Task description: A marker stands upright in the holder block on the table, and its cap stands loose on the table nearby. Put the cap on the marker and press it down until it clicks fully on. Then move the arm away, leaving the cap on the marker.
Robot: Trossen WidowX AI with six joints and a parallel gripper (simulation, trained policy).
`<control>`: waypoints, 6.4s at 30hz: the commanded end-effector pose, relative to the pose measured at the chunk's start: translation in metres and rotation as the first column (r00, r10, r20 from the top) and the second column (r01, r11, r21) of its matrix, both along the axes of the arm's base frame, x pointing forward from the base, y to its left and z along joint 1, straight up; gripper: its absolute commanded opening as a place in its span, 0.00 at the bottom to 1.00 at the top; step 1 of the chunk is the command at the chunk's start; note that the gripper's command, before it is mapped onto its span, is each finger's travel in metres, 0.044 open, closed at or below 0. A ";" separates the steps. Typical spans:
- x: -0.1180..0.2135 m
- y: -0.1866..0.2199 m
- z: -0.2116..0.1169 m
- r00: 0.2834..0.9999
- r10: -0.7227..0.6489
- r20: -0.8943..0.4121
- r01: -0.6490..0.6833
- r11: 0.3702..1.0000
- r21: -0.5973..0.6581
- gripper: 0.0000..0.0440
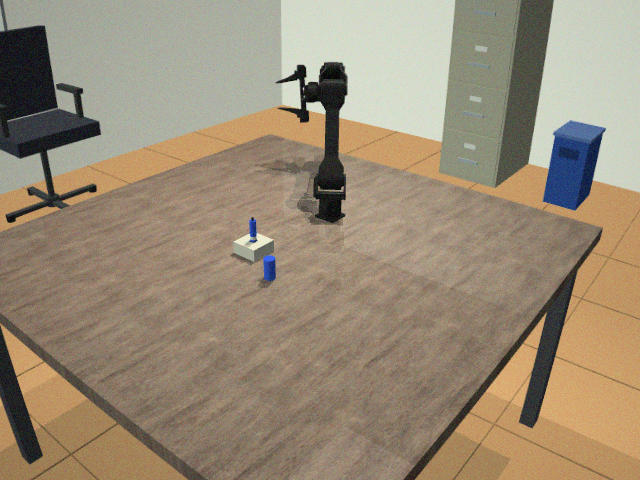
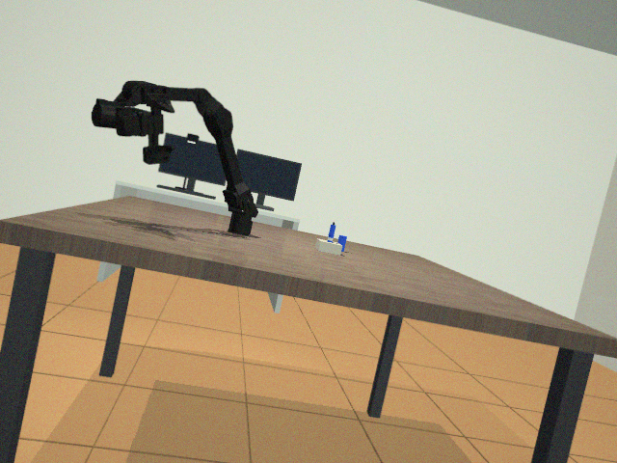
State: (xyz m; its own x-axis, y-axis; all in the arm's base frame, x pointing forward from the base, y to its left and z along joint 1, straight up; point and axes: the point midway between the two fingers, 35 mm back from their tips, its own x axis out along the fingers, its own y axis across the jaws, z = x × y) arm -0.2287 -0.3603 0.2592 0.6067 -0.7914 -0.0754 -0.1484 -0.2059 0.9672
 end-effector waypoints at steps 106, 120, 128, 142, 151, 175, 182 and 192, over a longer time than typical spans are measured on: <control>0.248 -0.053 -0.098 0.518 0.631 -0.578 -0.614 0.744 0.263 0.64; 0.280 -0.052 -0.105 0.424 0.666 -0.613 -0.651 0.695 0.305 0.66; 0.298 -0.051 -0.108 0.371 0.682 -0.630 -0.668 0.667 0.329 0.67; 0.330 -0.047 -0.113 0.280 0.702 -0.655 -0.692 0.621 0.369 0.68; 0.352 -0.044 -0.116 0.224 0.710 -0.668 -0.703 0.592 0.394 0.68; 0.415 -0.030 -0.121 0.081 0.714 -0.695 -0.724 0.522 0.452 0.69; 0.434 -0.024 -0.121 0.042 0.712 -0.701 -0.728 0.503 0.466 0.69; 0.463 -0.013 -0.122 -0.011 0.705 -0.709 -0.732 0.477 0.485 0.69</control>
